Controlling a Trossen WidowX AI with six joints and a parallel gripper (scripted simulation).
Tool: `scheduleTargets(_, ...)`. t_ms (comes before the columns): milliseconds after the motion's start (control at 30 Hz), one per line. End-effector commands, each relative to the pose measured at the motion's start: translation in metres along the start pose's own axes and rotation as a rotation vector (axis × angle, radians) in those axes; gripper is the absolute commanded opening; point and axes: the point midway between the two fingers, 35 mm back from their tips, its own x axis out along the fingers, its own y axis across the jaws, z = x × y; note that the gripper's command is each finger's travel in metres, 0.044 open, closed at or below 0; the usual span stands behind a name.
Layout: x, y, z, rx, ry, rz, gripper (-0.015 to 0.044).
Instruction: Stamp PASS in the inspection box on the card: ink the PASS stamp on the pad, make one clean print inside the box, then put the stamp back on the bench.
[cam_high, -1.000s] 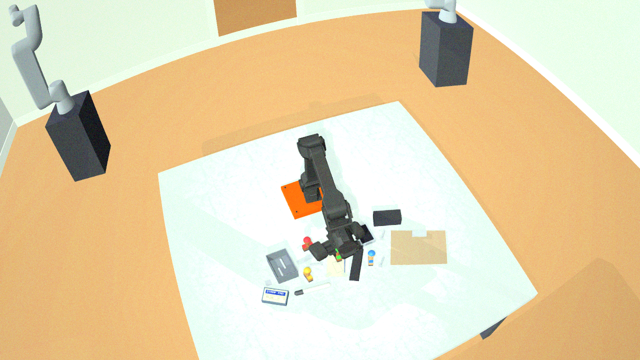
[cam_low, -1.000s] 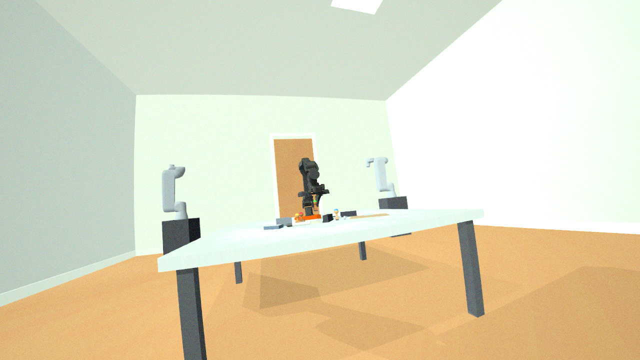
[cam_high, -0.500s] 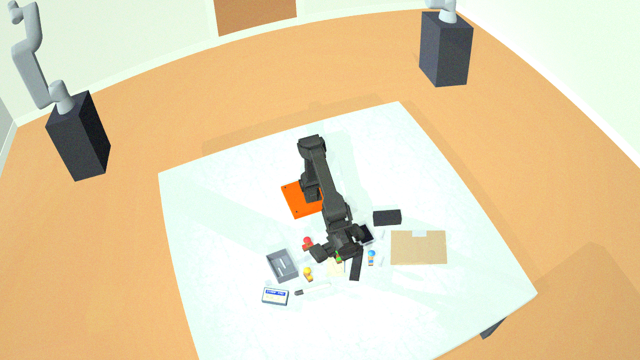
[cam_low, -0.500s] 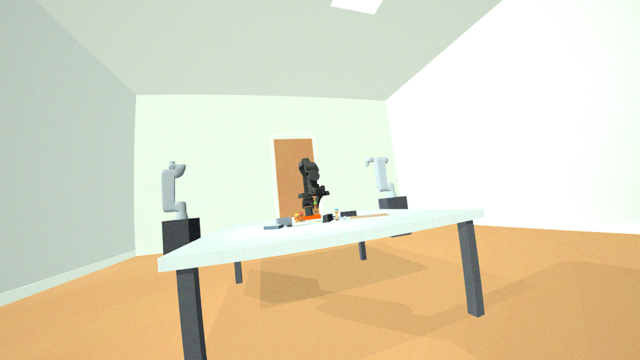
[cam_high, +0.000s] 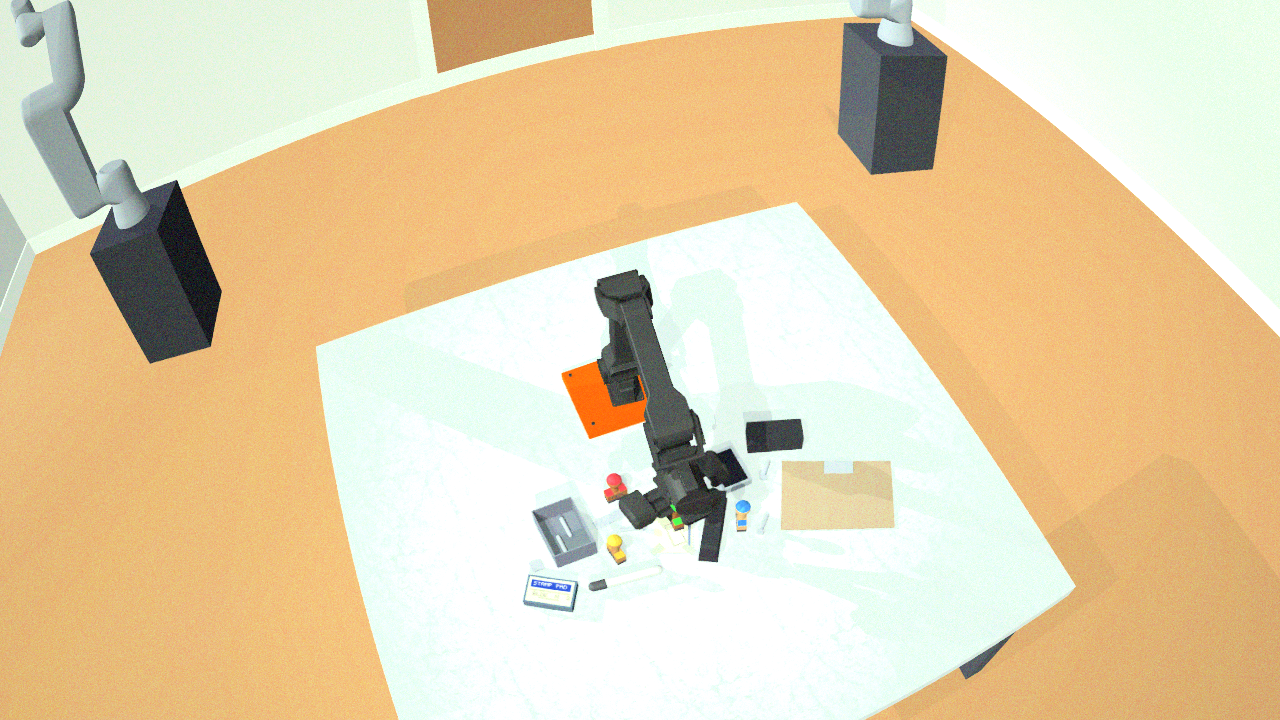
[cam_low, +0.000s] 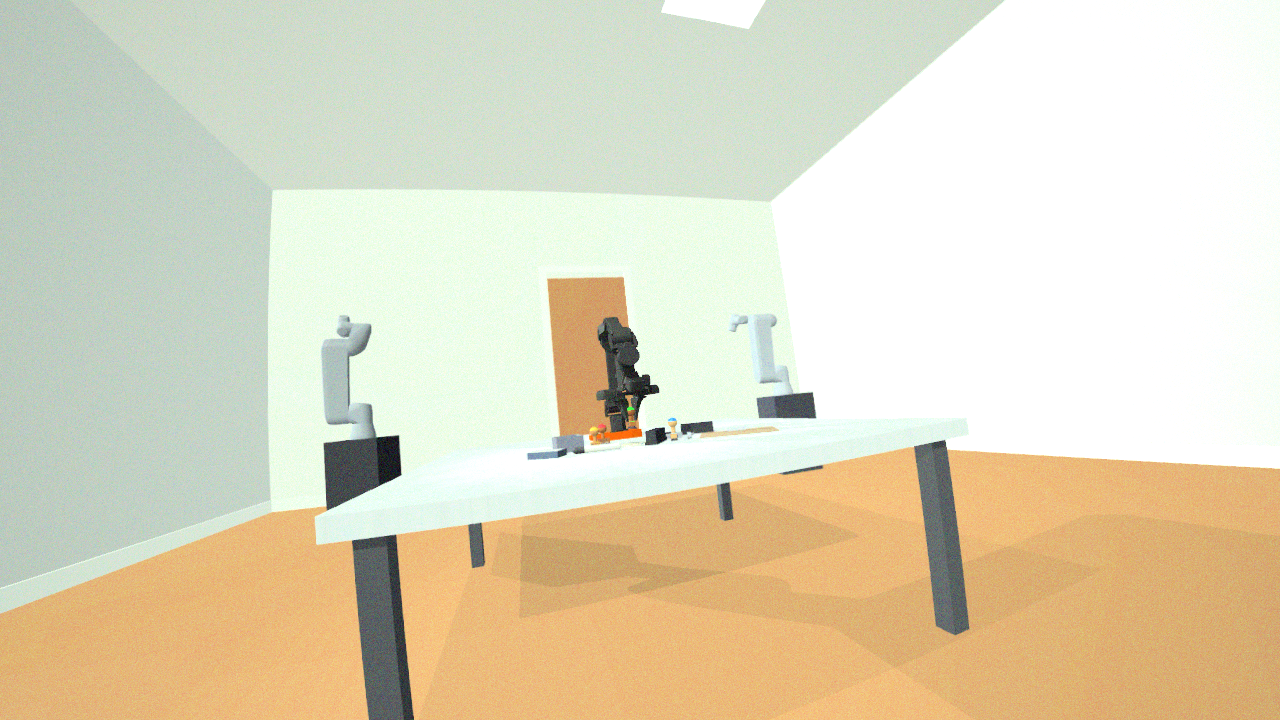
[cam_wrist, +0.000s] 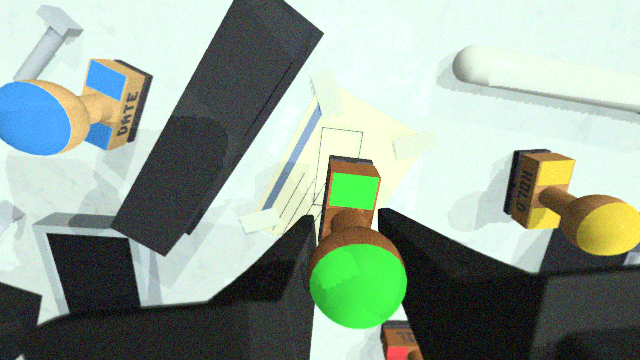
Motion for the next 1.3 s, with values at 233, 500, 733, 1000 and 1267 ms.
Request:
scheduleTargets(233, 0.009, 0.0, -0.001, -0.003, 0.002, 0.0, 0.0)
scheduleTargets(500, 0.014, 0.0, -0.001, -0.003, 0.001, 0.0, 0.0)
scheduleTargets(733, 0.019, 0.0, -0.001, -0.003, 0.001, 0.001, 0.0)
scheduleTargets(1000, 0.024, 0.0, -0.001, -0.003, 0.0, 0.001, 0.0)
scheduleTargets(1267, 0.029, 0.0, -0.001, -0.003, -0.001, 0.001, 0.0)
